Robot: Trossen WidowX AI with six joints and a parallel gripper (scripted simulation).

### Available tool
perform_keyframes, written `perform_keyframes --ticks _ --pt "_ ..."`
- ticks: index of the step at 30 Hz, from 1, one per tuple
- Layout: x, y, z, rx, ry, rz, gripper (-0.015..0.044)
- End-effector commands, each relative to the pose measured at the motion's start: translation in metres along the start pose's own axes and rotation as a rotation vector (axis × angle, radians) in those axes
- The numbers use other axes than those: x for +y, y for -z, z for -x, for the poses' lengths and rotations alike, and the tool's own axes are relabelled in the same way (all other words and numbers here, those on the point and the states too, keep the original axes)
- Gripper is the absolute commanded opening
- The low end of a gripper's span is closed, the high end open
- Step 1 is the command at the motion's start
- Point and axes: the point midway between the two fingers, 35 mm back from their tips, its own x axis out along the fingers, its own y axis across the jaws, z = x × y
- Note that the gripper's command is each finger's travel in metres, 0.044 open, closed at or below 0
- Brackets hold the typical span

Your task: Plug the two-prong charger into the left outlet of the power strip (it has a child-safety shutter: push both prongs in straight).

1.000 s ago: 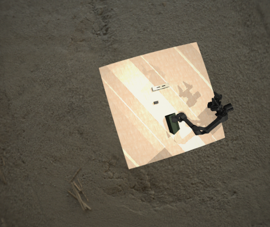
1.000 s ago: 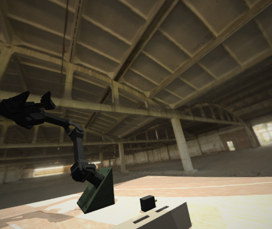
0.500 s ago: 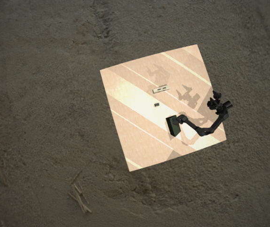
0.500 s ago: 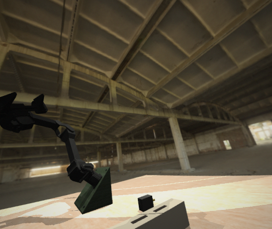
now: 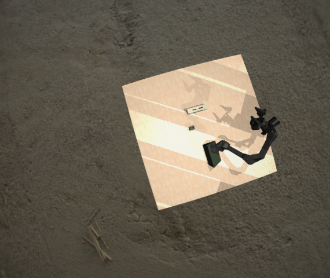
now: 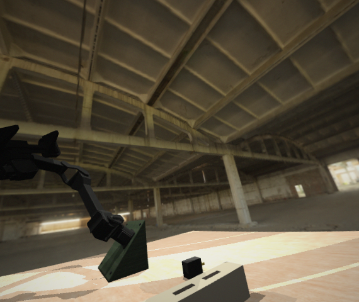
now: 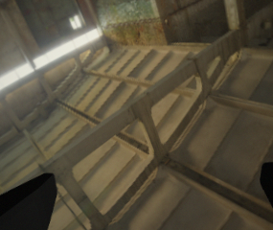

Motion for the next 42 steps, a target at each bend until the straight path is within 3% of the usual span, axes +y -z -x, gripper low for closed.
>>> perform_keyframes --ticks 1,22,42 --pt "0.009 -0.014 -0.009 -0.034 0.022 0.042 0.0440" --pt "0.028 -0.076 -0.061 -0.184 0.181 0.307 0.0440" --pt "0.017 -0.156 -0.126 -0.346 0.479 0.607 0.0440"
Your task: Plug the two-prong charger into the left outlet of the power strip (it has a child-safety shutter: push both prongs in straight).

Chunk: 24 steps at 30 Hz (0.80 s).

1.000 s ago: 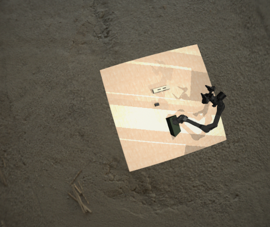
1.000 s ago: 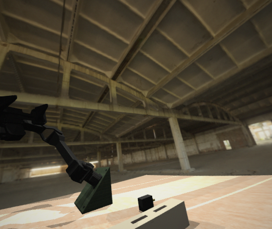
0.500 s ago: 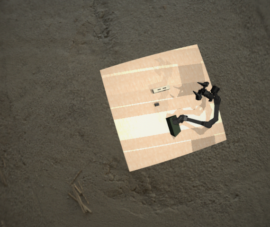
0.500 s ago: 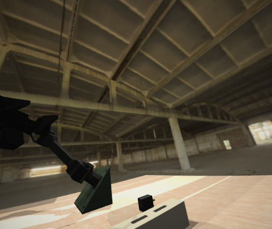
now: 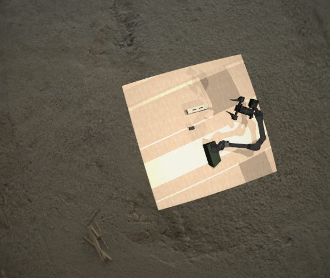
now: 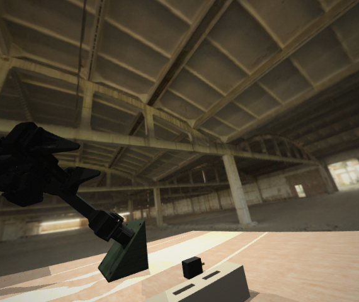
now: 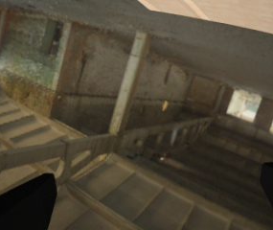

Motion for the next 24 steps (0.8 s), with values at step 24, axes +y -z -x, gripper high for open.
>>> perform_keyframes --ticks 24 --pt "-0.065 -0.041 -0.121 -0.081 0.506 0.550 0.0440"
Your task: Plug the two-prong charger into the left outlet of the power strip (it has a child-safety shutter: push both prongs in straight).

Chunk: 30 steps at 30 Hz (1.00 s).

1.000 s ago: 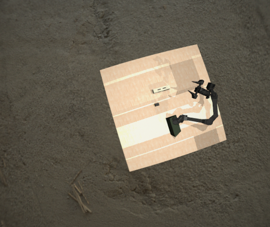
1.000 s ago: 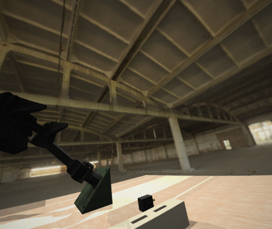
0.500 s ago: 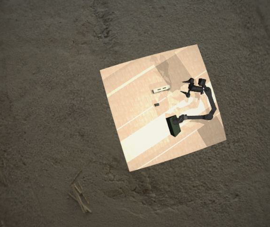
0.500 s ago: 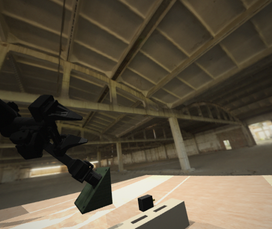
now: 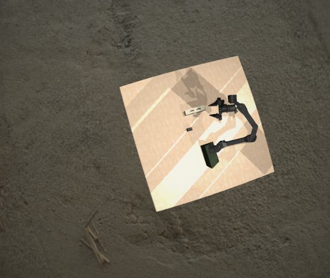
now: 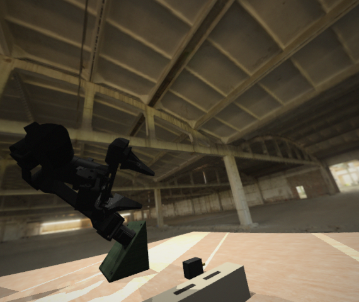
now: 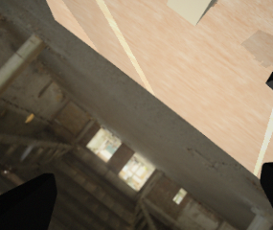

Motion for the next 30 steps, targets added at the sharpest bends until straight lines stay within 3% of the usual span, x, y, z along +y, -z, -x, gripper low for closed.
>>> perform_keyframes --ticks 1,16,30 --pt "-0.006 0.001 -0.020 0.002 0.073 0.080 0.0440" --pt "-0.032 0.011 -0.086 0.032 0.348 0.475 0.0440" --pt "-0.055 0.024 -0.125 0.112 0.550 0.791 0.0440"
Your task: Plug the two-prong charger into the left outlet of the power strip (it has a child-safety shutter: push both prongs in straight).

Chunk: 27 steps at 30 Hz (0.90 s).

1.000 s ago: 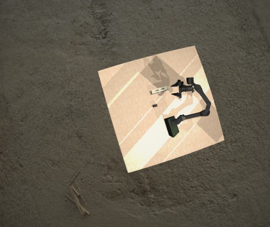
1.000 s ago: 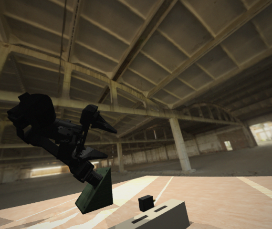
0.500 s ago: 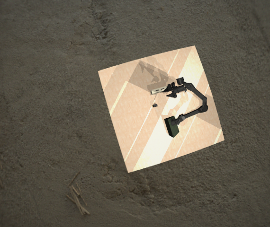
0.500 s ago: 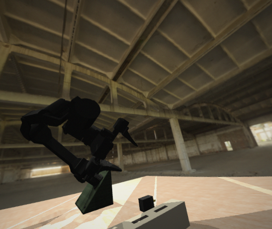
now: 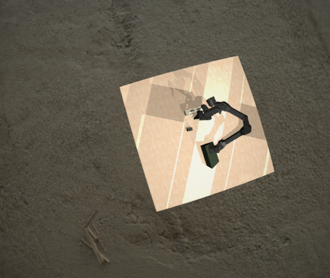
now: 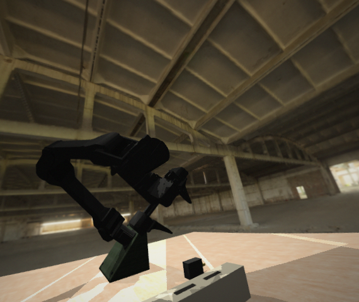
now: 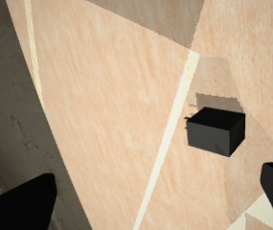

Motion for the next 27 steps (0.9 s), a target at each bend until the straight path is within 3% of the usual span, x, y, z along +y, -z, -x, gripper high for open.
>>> perform_keyframes --ticks 1,27 --pt "0.000 0.005 -0.015 0.025 0.072 0.112 0.0440" --pt "-0.006 0.035 -0.093 0.274 0.563 0.996 0.0440"
